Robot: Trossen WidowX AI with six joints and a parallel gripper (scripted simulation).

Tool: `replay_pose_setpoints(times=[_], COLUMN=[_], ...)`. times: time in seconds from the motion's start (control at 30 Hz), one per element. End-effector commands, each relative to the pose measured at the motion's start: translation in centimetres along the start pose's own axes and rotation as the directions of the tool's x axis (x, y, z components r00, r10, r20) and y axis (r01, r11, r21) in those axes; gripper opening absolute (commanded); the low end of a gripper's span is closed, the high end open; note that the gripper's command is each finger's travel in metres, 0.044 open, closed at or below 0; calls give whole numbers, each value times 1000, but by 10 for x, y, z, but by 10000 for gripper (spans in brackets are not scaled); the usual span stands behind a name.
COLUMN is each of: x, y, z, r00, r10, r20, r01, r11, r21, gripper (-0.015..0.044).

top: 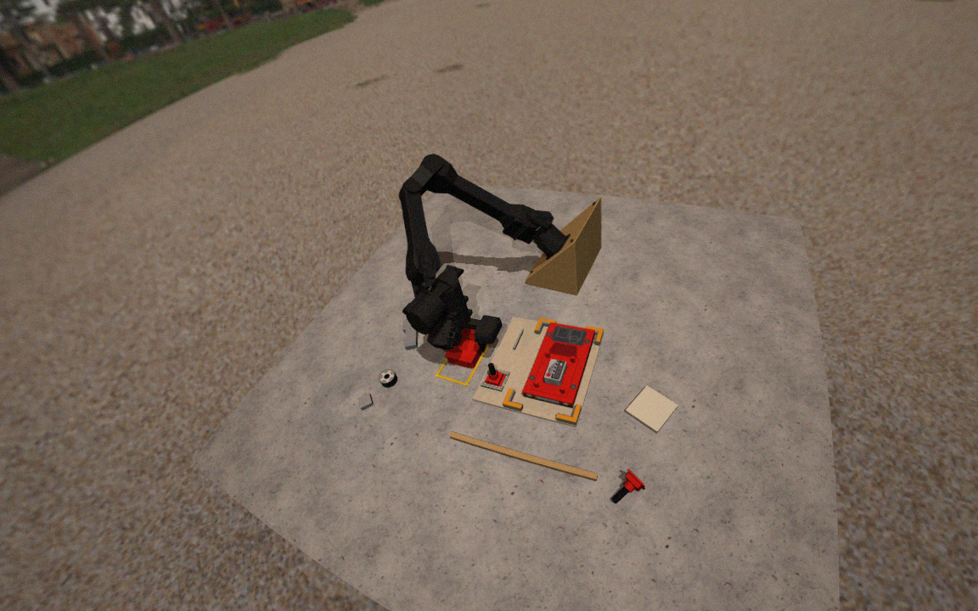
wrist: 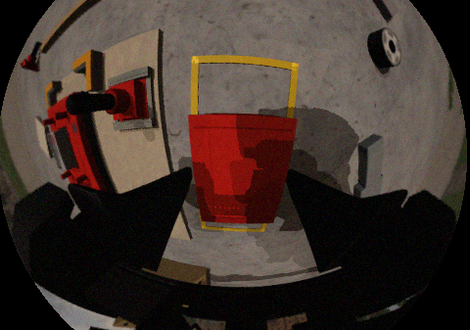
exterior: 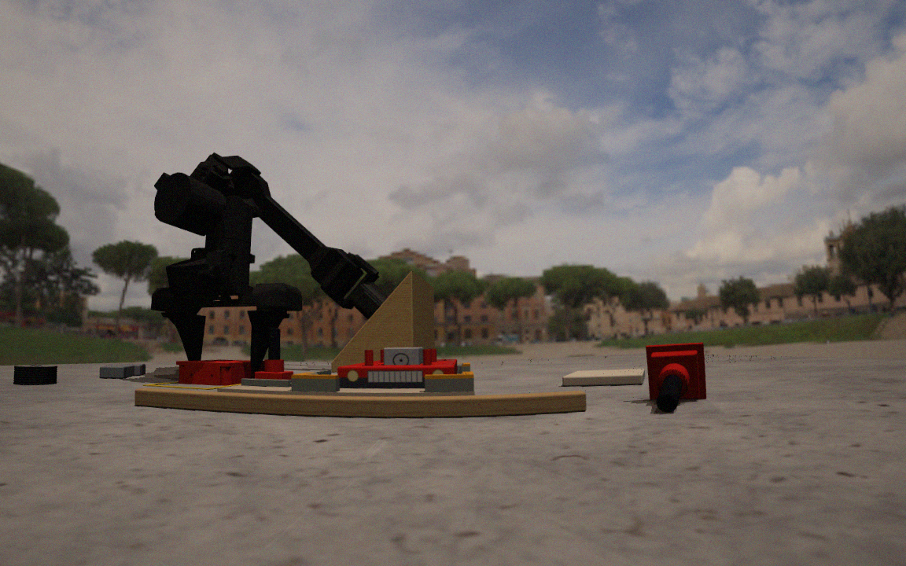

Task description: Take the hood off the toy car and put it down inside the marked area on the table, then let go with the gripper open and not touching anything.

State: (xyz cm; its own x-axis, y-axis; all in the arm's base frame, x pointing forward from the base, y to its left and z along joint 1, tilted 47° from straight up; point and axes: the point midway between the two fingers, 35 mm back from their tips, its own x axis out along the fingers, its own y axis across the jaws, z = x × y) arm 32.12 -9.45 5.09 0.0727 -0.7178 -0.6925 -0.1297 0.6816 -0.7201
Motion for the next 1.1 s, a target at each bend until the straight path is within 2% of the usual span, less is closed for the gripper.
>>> replay_pose_setpoints(times=[0.0, 0.23, 1.07], x=[-10, -70, -72], y=[0, 1, 1], z=[2, 2, 1], r00=[1000, 1000, 1000], r10=[1, -5, -5], r20=[2, -3, -3], r01=[-1, 5, 5], r11=[1000, 1000, 1000], r21=[4, 3, 3], gripper=[440, 440, 440])
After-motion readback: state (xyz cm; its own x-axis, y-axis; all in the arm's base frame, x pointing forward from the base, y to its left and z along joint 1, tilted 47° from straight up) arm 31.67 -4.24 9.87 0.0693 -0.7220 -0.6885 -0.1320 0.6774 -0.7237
